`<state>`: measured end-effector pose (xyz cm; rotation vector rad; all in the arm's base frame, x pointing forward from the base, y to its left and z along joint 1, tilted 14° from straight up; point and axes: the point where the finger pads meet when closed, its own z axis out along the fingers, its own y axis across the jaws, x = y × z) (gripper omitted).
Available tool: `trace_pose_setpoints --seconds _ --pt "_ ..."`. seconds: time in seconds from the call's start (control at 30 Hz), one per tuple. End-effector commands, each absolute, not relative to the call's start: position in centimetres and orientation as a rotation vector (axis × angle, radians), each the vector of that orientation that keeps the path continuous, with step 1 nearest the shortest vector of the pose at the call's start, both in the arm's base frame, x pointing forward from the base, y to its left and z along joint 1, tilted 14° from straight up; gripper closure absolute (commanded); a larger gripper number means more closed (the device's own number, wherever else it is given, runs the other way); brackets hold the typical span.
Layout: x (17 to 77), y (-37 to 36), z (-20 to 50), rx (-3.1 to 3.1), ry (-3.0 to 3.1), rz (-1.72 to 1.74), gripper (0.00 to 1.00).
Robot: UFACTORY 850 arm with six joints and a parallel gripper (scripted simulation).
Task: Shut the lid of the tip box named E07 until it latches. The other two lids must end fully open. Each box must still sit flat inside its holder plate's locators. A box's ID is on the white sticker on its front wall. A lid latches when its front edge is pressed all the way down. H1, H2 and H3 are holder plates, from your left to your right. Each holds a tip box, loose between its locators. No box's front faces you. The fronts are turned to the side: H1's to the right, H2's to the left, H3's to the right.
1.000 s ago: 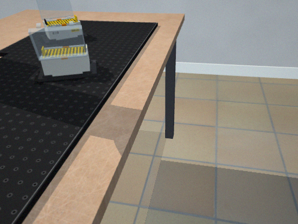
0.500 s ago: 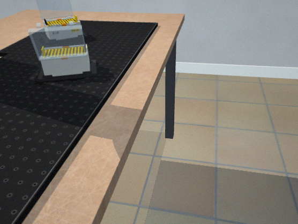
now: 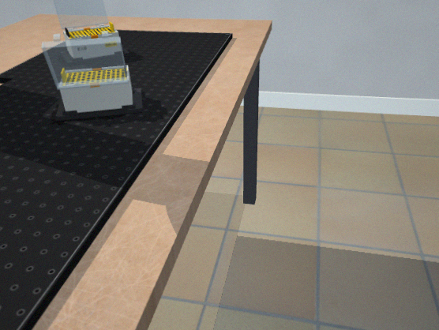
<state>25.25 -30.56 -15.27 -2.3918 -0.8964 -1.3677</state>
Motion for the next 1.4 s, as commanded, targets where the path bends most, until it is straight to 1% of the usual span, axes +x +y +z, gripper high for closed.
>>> trace_pose_setpoints --seconds 0.0,1.23,1.37 --pt "25.3 -30.6 -15.2 -2.393 -0.897 -1.368 0.0" --pt "25.3 -30.6 -15.2 -2.393 -0.897 -1.368 0.0" --pt "24.8 -30.8 -13.3 -2.393 -0.897 -1.368 0.0"
